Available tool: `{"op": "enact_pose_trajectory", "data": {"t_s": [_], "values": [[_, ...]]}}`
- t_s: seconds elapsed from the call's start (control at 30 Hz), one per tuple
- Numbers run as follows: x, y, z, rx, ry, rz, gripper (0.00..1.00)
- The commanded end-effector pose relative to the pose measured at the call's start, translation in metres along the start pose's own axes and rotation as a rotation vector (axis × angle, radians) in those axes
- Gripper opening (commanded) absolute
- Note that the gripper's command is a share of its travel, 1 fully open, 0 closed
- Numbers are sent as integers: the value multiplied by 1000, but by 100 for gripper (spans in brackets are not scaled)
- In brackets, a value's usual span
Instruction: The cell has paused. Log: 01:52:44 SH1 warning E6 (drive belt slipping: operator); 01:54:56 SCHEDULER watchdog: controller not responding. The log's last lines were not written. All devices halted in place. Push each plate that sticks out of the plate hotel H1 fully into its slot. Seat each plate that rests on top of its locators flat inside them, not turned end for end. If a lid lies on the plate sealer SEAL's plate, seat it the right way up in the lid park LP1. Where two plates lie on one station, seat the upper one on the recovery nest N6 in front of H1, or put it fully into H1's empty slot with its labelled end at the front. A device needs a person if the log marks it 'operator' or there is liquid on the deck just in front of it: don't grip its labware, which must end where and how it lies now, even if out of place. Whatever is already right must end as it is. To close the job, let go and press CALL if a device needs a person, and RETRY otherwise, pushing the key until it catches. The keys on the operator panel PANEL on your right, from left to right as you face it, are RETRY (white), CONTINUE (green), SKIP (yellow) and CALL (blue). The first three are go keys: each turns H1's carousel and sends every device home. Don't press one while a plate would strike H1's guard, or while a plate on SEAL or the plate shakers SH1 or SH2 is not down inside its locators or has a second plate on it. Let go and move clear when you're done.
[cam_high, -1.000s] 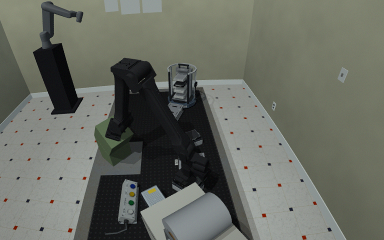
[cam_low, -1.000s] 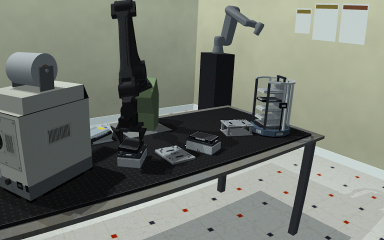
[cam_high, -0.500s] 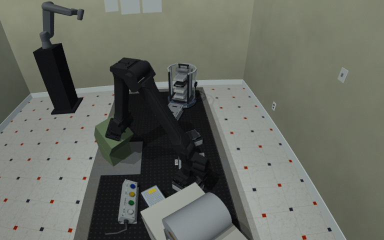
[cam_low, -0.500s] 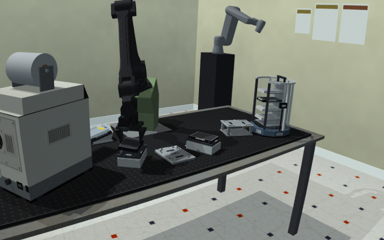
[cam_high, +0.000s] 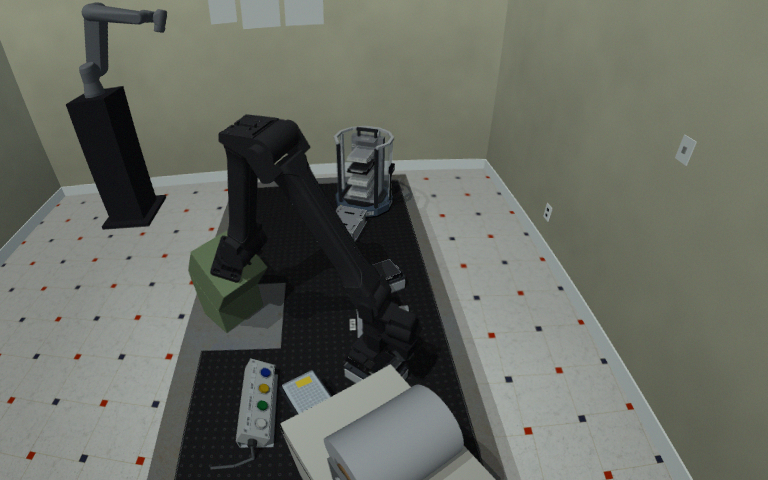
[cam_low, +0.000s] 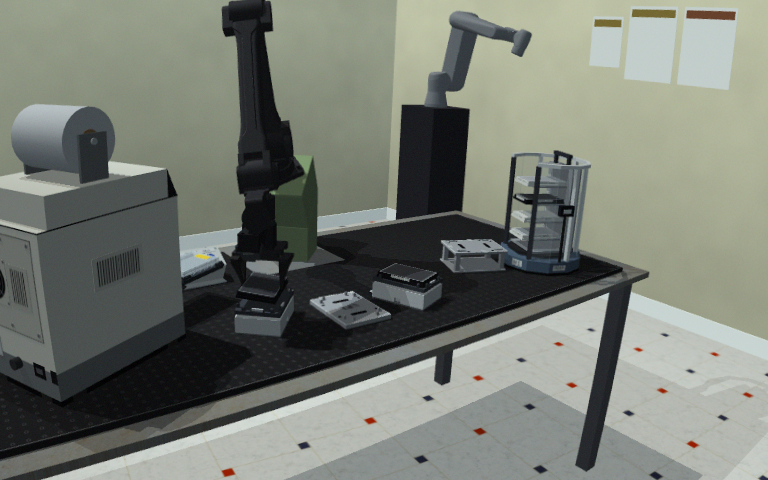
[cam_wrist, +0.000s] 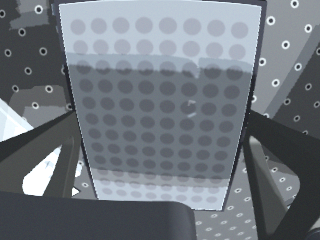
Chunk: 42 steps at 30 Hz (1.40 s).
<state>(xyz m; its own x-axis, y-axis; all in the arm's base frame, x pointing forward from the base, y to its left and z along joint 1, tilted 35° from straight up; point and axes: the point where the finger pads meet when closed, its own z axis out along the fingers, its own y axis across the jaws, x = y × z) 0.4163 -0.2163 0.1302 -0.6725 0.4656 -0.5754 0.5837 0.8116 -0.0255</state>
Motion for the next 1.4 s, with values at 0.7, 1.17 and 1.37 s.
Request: {"op": "enact_pose_trajectory", "data": {"t_s": [0.7, 1.17, 1.37], "values": [[-10, 0, -18, -2, -19, 5, 82], [3, 11, -4, -109, 5, -19, 82], [2, 2, -3, -98, 5, -3, 82]]}}
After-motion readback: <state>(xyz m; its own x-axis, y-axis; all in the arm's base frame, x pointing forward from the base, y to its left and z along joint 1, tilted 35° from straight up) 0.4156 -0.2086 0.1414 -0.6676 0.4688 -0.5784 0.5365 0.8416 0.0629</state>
